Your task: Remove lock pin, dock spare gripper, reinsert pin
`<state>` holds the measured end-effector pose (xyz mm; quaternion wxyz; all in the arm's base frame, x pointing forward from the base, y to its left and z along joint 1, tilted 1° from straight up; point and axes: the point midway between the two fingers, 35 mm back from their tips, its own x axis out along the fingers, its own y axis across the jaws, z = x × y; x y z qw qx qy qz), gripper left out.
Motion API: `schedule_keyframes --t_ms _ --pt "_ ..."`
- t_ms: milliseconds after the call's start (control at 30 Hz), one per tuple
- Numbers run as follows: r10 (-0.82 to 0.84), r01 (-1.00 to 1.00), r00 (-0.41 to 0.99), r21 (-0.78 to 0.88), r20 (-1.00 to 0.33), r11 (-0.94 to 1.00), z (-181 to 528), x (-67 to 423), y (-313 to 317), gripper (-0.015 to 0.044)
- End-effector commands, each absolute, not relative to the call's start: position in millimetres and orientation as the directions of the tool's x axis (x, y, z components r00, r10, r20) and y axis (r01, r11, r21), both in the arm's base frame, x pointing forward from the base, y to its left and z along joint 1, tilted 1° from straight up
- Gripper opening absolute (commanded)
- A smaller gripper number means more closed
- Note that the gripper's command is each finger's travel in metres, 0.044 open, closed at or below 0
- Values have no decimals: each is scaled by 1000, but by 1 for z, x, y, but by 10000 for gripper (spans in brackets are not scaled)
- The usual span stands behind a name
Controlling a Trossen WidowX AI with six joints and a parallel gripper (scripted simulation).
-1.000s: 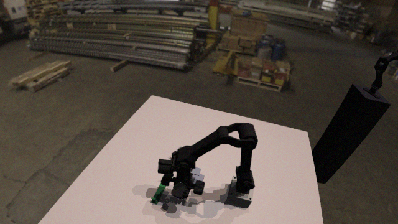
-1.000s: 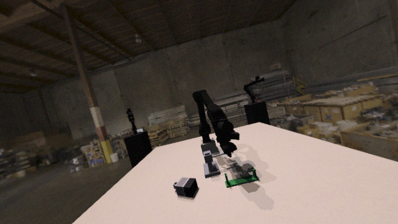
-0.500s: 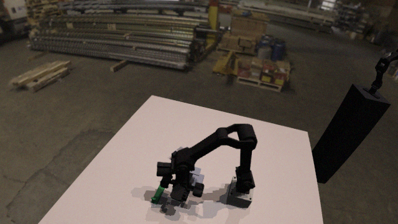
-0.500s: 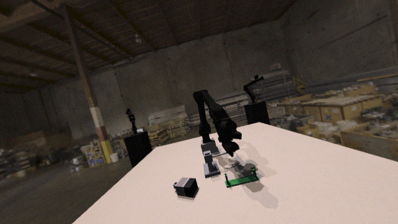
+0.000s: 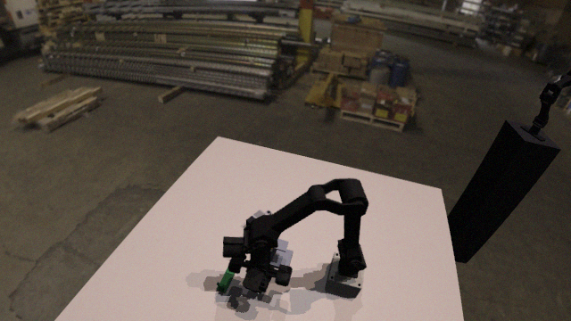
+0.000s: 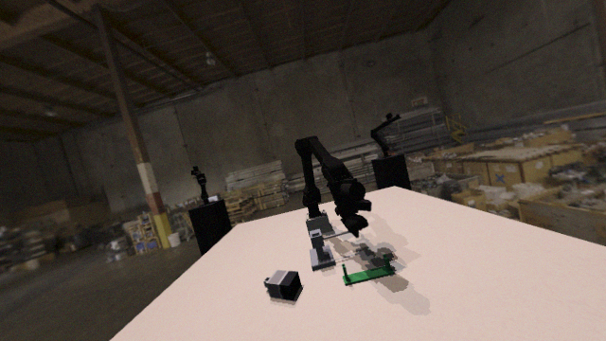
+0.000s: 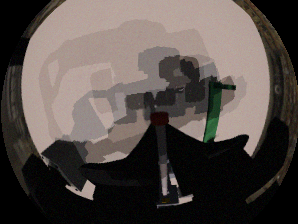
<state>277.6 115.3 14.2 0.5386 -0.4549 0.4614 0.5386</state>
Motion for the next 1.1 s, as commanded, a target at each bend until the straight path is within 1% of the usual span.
schedule_keyframes --t_ms 0,1067 --pt "158 -1000 -3 5 -987 11 16 280 119 0" --pt "154 -1000 -23 25 -988 10 24 280 143 0"
